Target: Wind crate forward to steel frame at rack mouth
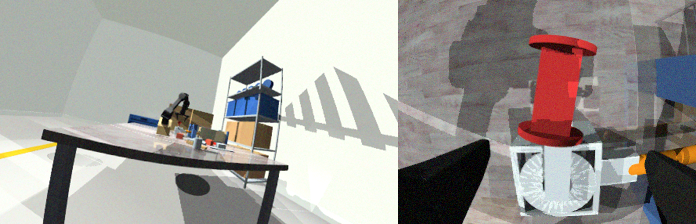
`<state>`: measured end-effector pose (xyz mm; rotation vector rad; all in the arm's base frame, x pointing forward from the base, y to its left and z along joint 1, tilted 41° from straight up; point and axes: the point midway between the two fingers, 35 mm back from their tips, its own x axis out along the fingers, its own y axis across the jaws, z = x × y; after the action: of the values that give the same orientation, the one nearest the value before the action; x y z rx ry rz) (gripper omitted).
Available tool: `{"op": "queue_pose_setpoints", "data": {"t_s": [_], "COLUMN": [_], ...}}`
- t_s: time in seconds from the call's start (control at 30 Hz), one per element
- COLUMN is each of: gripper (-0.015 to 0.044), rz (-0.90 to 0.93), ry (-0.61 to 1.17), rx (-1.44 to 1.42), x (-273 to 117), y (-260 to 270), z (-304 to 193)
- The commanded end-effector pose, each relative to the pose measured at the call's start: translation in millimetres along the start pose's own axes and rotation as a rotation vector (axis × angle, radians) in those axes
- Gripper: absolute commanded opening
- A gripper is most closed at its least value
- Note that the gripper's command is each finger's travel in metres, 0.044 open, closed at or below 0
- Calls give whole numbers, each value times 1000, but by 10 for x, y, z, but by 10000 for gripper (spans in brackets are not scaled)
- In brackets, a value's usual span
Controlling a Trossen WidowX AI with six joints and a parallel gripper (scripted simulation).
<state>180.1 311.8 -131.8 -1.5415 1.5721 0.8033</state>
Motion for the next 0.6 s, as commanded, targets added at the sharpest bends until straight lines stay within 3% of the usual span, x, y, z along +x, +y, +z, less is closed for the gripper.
{"op": "queue_pose_setpoints", "data": {"t_s": [0.0, 0.3, 0.57], "gripper": [440, 440, 230], "rz": [-19, -21, -21], "ry": [107, 117, 117], "rx": [6, 0, 0], "x": [-372, -475, -475], "y": [44, 67, 67], "z": [-39, -48, -48]}}
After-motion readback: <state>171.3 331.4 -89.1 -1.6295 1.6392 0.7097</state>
